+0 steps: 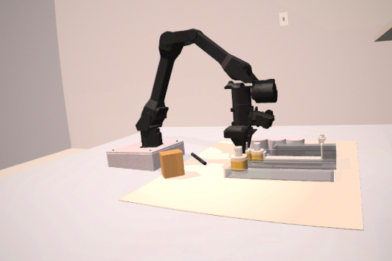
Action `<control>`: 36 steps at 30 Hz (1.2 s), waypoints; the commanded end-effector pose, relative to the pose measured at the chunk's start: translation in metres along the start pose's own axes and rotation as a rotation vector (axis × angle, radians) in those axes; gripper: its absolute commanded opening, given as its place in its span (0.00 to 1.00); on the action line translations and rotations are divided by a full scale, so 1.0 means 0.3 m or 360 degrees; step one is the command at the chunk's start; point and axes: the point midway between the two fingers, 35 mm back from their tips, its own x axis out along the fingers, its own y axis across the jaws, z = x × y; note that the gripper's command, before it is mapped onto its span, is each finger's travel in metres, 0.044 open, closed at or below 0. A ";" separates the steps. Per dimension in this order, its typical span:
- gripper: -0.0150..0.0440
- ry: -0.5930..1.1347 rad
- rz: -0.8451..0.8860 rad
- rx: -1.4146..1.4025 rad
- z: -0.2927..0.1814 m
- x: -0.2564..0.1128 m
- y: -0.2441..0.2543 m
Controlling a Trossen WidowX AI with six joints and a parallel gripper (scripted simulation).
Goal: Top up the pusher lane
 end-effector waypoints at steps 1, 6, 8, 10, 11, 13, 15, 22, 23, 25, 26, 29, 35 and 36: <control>0.25 -0.0022 -0.0002 0.0004 0.009 0.000 -0.001; 0.25 -0.0022 -0.0002 0.0004 0.005 0.000 -0.001; 0.25 -0.0022 -0.0002 0.0004 0.000 0.000 0.000; 0.25 -0.0021 -0.0002 0.0004 -0.007 0.000 0.000; 0.25 -0.0021 -0.0002 0.0004 -0.008 0.001 0.000; 0.25 -0.0021 -0.0002 0.0004 -0.008 0.001 0.000; 0.25 -0.0021 -0.0002 0.0004 -0.008 0.001 0.000; 0.30 -0.0021 -0.0002 0.0004 -0.006 0.000 0.000; 0.34 -0.0021 -0.0002 0.0004 -0.006 0.000 0.000; 0.43 -0.0021 -0.0002 0.0004 -0.006 0.000 0.000; 0.48 -0.0021 -0.0002 0.0004 -0.006 0.000 0.000; 0.61 -0.0021 -0.0002 0.0004 -0.006 0.000 0.000; 0.74 -0.0021 -0.0002 0.0004 -0.006 -0.003 0.000; 0.74 -0.0021 -0.0002 0.0004 -0.006 -0.010 0.000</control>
